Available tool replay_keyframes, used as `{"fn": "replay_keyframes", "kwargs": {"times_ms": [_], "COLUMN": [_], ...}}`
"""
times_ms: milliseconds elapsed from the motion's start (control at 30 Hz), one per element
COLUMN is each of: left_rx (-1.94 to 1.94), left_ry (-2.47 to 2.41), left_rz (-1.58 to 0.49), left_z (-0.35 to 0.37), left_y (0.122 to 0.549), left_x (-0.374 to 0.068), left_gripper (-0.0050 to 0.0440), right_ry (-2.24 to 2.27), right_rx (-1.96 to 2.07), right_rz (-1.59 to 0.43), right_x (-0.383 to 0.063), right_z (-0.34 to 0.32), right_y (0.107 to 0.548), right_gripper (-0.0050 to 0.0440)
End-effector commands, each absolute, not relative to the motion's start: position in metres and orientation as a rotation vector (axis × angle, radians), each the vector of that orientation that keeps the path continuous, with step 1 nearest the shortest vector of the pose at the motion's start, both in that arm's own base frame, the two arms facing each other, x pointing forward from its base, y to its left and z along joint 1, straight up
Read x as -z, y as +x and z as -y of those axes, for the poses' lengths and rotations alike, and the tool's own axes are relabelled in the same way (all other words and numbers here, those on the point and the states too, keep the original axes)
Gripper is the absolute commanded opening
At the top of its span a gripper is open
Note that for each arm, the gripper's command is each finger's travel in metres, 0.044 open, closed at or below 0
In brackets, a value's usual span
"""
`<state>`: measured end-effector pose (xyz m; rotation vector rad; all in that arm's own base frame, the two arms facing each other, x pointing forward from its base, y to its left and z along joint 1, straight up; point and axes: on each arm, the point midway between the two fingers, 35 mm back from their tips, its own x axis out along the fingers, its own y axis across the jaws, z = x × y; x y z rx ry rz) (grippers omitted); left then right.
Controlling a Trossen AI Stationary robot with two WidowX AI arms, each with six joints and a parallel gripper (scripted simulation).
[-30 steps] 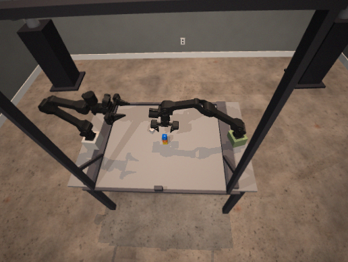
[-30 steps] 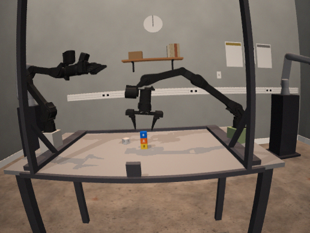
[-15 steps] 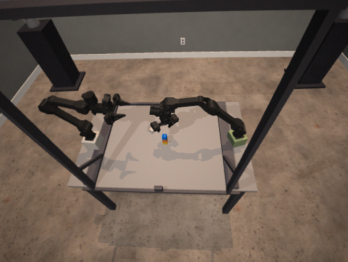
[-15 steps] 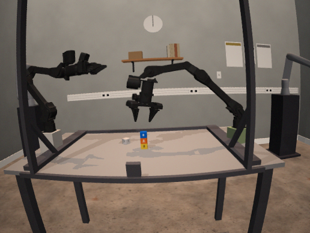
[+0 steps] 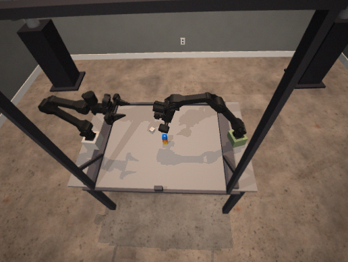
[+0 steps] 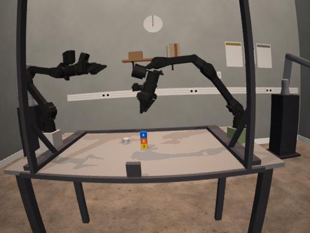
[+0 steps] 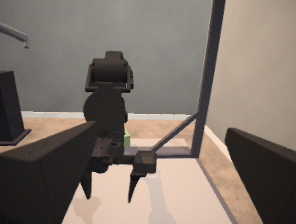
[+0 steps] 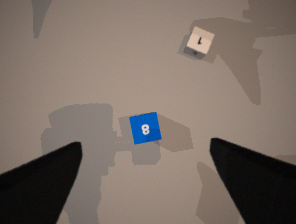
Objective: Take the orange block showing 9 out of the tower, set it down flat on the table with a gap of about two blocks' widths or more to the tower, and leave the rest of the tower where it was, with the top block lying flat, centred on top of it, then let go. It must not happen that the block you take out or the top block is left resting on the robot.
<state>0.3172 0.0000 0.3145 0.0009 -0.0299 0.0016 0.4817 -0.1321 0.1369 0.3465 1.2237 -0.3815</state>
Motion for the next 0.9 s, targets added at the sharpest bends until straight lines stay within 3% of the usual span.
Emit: {"fn": "replay_keyframes", "kwargs": {"times_ms": [0,167,333,867], "left_rx": [0.0,0.0,0.0,0.0], "left_ry": [0.0,0.0,0.0,0.0], "left_rz": [0.05,0.05,0.05,0.05], "left_z": [0.0,0.0,0.0,0.0], "left_y": [0.316,0.316,0.316,0.316], "left_x": [-0.323,-0.323,-0.323,-0.323], "left_gripper": [0.04,0.04,0.04,0.04], "right_ry": [0.176,0.183,0.182,0.181], "right_rx": [0.263,0.264,0.265,0.266], "right_rz": [-1.164,-1.21,-1.199,-1.185], "right_x": [-0.156,-0.085,-0.051,-0.038], "right_z": [0.127,0.128,0.129,0.132], "right_y": [0.479,0.478,0.481,0.489], "right_gripper": [0.04,0.04,0.04,0.04]}}
